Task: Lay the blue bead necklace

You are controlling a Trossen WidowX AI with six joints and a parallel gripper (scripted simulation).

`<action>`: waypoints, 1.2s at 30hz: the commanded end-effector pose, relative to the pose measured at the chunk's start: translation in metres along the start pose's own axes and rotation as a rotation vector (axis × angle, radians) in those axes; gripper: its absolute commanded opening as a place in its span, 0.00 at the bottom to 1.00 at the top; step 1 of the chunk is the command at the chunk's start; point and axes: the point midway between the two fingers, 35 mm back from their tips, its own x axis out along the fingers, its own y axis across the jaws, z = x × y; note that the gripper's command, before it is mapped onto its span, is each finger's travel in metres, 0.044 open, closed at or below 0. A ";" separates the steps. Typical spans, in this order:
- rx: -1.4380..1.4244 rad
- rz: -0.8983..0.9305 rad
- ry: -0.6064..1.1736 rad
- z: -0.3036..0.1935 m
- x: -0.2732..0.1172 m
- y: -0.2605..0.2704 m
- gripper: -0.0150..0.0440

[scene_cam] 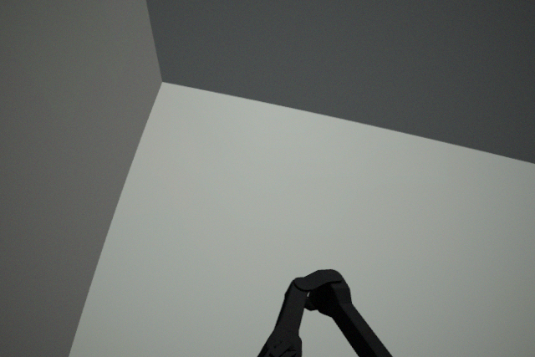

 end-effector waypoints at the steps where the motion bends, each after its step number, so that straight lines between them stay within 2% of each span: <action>1: 0.005 0.001 0.001 0.000 0.000 0.000 1.00; 6: 0.005 0.001 0.001 0.000 0.000 0.000 1.00; 13: 0.103 0.002 0.002 0.010 -0.032 -0.003 0.69; 18: 0.106 0.002 0.001 0.011 -0.026 -0.003 0.47; 36: 0.107 0.002 0.000 0.011 -0.005 -0.003 0.46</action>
